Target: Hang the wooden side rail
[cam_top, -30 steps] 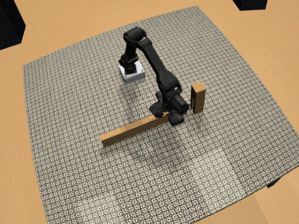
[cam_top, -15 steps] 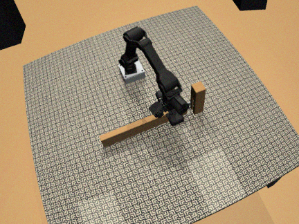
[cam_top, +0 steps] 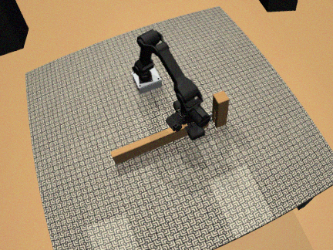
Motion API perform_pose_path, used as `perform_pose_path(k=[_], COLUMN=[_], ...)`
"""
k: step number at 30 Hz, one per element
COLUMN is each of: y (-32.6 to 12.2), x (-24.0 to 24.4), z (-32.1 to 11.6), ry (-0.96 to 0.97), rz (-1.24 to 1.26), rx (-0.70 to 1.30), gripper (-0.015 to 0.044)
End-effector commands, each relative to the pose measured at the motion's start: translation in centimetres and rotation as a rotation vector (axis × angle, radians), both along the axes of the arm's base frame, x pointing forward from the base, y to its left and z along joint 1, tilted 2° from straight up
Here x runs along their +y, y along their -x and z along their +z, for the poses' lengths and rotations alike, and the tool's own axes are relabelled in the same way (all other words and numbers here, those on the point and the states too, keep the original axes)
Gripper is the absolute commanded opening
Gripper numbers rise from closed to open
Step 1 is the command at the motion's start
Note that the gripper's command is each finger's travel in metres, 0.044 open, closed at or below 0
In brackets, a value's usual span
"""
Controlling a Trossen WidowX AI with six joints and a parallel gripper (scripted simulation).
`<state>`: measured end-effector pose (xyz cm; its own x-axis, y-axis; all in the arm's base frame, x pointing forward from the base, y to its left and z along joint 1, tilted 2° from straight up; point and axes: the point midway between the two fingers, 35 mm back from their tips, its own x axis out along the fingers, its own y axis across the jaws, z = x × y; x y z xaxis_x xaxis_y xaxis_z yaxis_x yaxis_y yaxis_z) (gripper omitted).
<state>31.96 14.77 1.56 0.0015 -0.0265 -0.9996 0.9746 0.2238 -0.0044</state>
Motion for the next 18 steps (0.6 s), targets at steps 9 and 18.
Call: perform_pose_path(k=[9, 18], y=[-0.33, -0.33], x=[0.14, 0.14], z=[0.75, 0.90], ry=[-0.003, -0.003], rz=[0.004, 0.004], rx=[-0.016, -0.016], gripper=[0.0000, 0.0000])
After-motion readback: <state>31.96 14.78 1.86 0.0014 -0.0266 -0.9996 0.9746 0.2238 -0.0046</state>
